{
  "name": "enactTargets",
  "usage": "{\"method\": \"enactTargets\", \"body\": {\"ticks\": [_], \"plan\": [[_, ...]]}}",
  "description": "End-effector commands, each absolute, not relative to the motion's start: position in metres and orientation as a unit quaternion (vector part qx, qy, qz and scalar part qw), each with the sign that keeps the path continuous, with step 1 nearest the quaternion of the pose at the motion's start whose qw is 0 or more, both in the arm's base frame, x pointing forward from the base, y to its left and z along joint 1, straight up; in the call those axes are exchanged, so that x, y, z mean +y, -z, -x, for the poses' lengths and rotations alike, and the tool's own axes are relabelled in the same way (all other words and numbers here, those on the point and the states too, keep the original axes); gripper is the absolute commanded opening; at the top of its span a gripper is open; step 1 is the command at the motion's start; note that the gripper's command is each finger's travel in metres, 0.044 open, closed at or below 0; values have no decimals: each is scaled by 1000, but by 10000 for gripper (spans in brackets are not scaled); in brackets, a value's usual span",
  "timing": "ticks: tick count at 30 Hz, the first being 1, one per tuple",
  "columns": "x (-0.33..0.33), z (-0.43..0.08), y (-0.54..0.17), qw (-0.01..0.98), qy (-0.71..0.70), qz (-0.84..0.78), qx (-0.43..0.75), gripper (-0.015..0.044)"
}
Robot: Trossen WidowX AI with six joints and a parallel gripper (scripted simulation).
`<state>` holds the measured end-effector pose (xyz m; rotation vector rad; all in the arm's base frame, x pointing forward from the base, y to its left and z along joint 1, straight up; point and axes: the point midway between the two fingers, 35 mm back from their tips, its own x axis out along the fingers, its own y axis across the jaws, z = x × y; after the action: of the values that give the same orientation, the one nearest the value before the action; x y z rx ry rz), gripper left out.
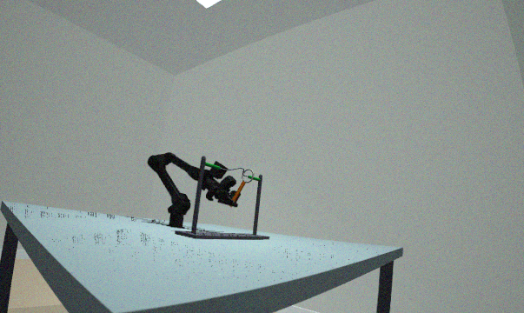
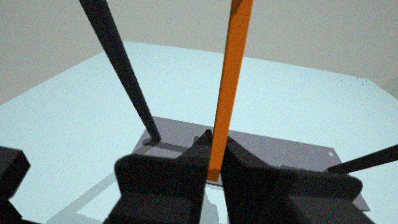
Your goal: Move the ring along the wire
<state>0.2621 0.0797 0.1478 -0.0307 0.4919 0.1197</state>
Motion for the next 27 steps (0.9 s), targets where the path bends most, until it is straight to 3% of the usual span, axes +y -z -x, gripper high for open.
{"method": "enactTargets", "body": {"ticks": [1,27], "plan": [[88,-262,-143,972,-50,-3,229,-150],[116,-261,-143,973,-54,-9,224,-150]]}}
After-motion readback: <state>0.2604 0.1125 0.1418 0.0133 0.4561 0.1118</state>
